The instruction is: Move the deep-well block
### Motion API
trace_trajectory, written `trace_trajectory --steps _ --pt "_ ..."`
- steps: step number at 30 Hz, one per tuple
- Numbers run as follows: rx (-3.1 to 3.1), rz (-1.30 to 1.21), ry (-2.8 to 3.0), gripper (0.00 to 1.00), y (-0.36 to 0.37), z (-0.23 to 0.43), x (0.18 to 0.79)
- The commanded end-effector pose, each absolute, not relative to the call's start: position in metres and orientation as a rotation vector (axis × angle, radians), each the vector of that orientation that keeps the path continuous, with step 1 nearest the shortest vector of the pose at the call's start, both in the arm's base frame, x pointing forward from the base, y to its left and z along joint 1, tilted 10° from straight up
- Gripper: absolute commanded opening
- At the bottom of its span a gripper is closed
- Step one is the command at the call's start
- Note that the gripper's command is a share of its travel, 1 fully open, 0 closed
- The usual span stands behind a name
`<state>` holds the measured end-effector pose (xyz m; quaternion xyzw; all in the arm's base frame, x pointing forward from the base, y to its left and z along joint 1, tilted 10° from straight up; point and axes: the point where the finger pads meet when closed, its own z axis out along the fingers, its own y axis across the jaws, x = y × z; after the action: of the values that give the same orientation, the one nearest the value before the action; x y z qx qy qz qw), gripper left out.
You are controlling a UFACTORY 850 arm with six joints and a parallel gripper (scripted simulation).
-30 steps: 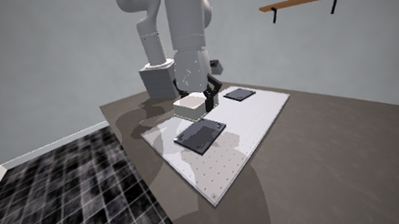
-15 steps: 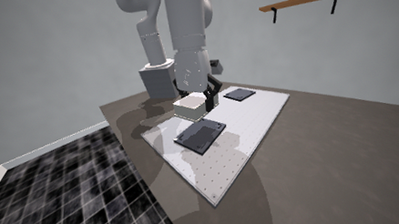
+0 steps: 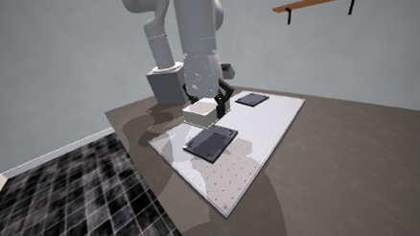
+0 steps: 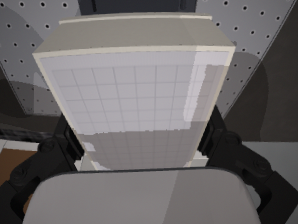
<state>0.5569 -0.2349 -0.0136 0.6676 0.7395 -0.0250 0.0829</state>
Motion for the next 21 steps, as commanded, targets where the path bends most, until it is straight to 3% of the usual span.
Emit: trace_trajectory --steps 1,21 --pt "1.992 -0.074 2.207 0.0 -0.236 -0.019 0.558" --pt "1.992 -0.074 2.207 0.0 -0.24 -0.048 0.561"
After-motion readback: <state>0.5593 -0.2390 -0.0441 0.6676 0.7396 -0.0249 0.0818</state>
